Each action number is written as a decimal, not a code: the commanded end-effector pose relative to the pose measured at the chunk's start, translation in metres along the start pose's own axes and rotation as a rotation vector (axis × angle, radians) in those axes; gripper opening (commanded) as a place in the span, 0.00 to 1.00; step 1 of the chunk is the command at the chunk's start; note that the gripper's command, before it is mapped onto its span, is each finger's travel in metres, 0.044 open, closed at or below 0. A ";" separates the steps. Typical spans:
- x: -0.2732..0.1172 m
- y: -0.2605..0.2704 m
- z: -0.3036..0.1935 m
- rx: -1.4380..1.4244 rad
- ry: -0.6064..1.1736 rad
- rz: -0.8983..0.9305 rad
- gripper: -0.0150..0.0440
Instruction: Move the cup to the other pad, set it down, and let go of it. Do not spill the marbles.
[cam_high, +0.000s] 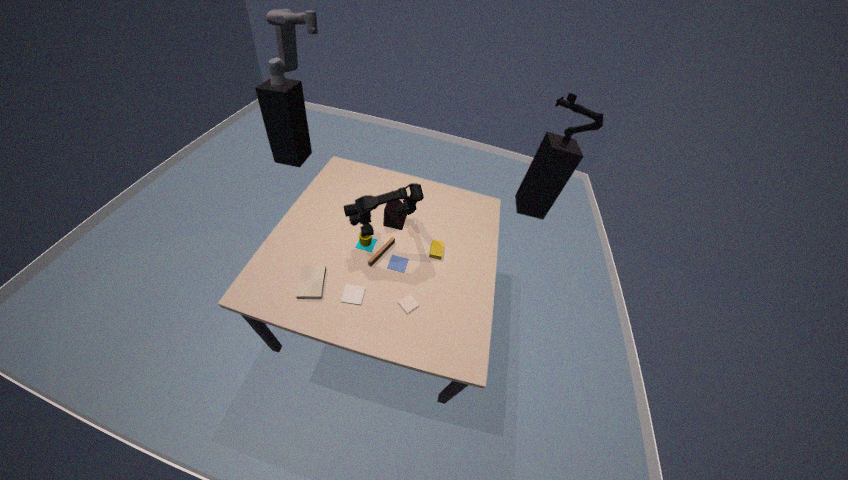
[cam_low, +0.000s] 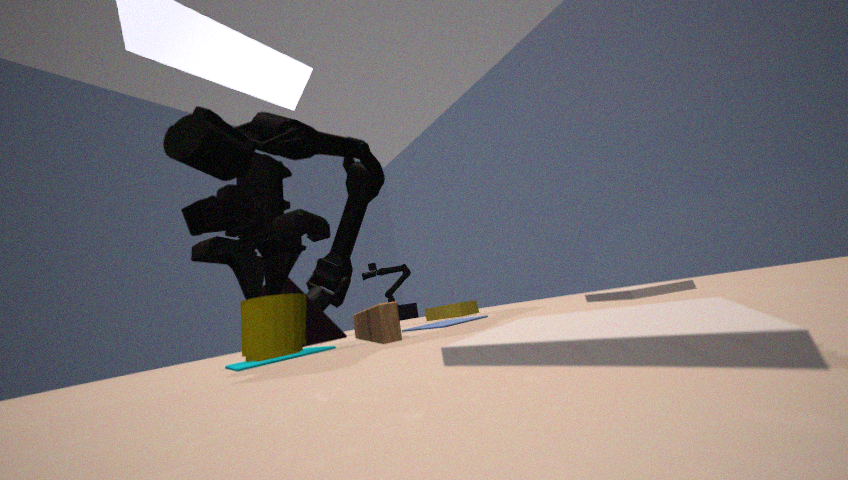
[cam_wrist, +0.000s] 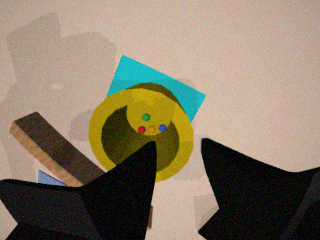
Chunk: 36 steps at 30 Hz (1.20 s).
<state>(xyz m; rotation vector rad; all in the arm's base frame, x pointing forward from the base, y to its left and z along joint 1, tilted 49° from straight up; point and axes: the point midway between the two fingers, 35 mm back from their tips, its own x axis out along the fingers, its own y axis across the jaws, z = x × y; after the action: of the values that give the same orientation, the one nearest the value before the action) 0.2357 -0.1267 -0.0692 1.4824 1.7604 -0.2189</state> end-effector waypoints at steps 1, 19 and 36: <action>-0.010 0.000 0.002 -0.006 -0.009 -0.001 0.50; -0.017 -0.001 -0.003 0.002 0.001 0.002 0.81; -0.064 0.001 -0.003 -0.001 -0.007 -0.001 1.00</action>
<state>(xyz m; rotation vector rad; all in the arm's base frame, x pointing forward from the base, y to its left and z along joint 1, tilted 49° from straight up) 0.2336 -0.1608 -0.0336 1.4894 1.7628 -0.2202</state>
